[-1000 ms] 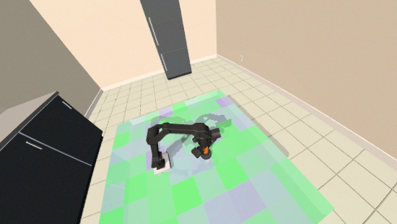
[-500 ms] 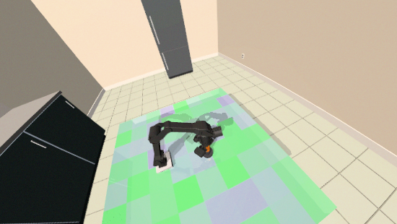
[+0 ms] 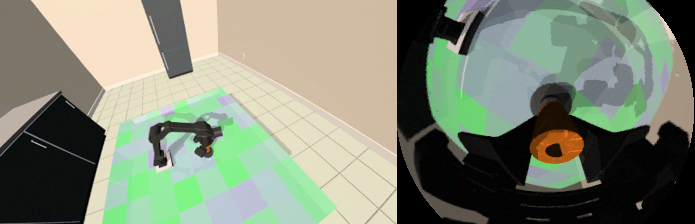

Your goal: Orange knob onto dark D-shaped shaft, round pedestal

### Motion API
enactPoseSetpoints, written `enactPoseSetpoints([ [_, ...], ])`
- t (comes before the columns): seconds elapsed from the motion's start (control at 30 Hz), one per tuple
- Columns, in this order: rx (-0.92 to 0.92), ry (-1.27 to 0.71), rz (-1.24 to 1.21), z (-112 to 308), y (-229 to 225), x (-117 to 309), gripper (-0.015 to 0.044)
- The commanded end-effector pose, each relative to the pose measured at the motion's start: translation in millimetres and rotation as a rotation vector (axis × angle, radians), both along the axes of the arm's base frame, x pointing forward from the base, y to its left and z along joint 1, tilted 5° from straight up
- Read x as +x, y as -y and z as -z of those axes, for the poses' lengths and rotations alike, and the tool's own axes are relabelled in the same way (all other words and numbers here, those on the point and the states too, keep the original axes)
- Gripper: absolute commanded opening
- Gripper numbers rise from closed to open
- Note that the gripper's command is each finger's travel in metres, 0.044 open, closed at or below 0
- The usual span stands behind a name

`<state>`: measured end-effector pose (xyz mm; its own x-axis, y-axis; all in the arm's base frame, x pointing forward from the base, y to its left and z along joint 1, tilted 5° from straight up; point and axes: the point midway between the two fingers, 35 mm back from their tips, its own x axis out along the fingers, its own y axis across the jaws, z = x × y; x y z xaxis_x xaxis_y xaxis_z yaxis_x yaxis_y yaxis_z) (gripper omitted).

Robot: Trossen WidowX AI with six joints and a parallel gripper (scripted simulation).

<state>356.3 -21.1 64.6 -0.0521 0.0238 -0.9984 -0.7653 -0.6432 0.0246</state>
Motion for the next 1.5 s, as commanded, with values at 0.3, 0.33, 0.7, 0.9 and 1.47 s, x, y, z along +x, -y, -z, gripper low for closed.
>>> enactPoseSetpoints([
  [0.3, -0.001, 0.005, -0.005, 1.0, 0.2, -0.5, 0.0000],
  [0.33, -0.001, 0.005, -0.005, 1.0, 0.2, -0.5, 0.0000],
  [0.7, -0.001, 0.005, -0.005, -2.4, 0.3, 0.7, 0.0000],
  [0.9, 0.003, 0.007, -0.091, -4.4, 0.3, 1.6, 0.0000],
  [1.47, 0.010, 0.010, -0.214, -0.8, -0.1, 0.0, 0.0000],
])
